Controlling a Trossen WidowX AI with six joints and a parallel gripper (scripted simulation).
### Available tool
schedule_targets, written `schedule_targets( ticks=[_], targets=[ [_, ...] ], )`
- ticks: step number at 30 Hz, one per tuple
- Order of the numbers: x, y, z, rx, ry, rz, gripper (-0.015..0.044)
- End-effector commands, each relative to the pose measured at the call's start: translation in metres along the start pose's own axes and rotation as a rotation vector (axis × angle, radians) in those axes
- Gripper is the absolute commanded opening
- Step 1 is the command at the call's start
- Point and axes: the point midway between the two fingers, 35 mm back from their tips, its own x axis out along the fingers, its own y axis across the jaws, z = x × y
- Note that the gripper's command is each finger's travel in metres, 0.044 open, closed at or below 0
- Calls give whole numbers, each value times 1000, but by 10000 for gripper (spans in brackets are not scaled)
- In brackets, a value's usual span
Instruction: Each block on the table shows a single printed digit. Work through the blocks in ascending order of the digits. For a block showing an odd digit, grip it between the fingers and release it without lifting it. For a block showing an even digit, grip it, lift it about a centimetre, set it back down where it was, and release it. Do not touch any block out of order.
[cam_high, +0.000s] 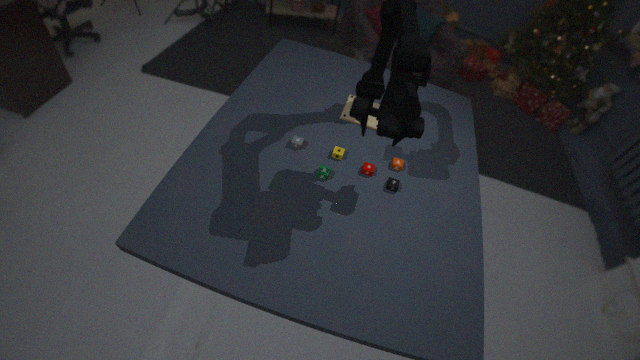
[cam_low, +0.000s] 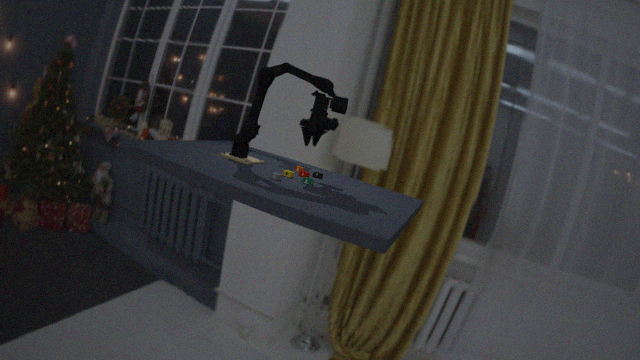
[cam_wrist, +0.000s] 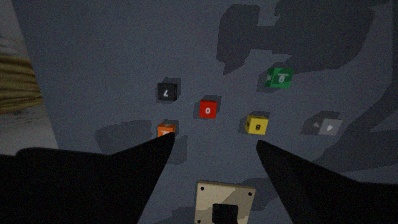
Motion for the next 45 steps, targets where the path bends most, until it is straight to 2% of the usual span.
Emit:
schedule_targets(
  ticks=[1,4,13,33,36,42,45],
  targets=[
    [0,0,0,7,0,-3,400],
    [0,7,-3,7,1,-2,400],
    [0,93,-59,7,6,6,400],
    [0,94,-61,7,6,6,400],
    [-2,96,-43,7,5,6,400],
    [-2,92,30,7,-2,5,400],
    [-1,91,38,7,-2,5,400]
  ],
)
